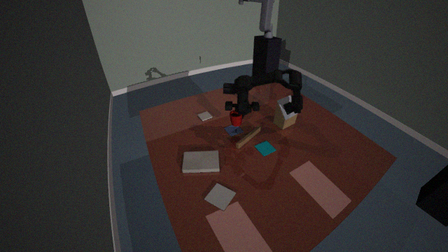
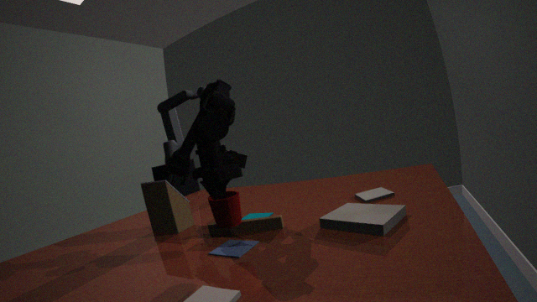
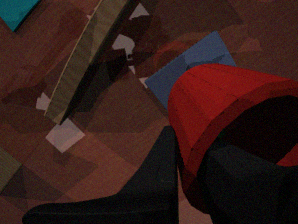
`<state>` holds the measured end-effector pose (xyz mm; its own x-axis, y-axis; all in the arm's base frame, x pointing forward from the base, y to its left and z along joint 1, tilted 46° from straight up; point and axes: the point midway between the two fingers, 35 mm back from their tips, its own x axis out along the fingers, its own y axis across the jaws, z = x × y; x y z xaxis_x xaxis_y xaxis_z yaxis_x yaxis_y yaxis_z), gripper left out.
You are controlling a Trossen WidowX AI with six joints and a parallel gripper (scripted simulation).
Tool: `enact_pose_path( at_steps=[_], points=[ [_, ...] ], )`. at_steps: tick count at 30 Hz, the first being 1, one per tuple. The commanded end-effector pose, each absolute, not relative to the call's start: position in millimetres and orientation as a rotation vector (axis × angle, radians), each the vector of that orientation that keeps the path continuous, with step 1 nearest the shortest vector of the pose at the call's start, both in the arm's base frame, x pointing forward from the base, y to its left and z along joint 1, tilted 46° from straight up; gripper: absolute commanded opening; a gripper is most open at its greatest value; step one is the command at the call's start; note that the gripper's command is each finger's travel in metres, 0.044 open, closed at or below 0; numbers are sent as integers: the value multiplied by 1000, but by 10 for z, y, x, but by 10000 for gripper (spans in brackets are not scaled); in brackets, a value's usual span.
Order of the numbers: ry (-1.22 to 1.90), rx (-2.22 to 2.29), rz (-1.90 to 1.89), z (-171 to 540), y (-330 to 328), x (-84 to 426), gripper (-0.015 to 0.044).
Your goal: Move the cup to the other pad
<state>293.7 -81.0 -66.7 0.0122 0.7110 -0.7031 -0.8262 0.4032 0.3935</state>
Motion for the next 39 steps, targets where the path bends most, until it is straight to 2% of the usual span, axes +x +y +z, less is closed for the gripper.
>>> enact_pose_path(
  at_steps=[1, 39],
  points=[
    [991, -136, 1204, -606, -744, 2913, 0],
    [991, -135, 1208, -62, -256, 2760, 0]
  ],
)
